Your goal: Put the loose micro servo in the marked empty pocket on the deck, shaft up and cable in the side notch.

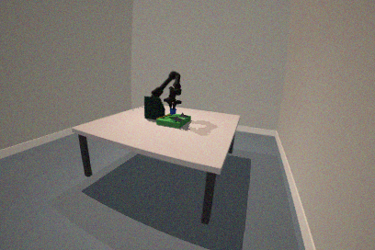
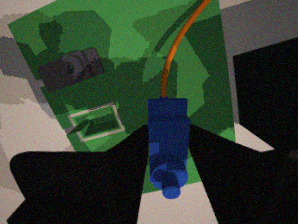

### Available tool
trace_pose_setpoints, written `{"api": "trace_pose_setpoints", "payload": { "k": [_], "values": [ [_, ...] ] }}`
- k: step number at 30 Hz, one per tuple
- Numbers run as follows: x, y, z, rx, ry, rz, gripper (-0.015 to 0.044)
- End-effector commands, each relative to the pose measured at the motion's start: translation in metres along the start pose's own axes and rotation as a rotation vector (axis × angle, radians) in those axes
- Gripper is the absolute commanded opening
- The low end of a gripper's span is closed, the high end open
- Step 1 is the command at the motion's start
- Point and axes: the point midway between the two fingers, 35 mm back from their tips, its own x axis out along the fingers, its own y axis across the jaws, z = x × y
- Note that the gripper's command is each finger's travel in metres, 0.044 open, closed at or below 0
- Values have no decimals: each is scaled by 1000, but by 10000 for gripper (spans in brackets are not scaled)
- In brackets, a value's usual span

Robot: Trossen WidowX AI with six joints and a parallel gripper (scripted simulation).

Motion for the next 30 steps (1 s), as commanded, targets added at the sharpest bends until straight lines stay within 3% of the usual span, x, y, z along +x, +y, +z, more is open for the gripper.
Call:
{"api": "trace_pose_setpoints", "payload": {
  "k": [1,30],
  "values": [
    [-1,0,-1,-124,6,3,0],
    [-1,0,-1,-1129,4,6,0]
  ]
}}
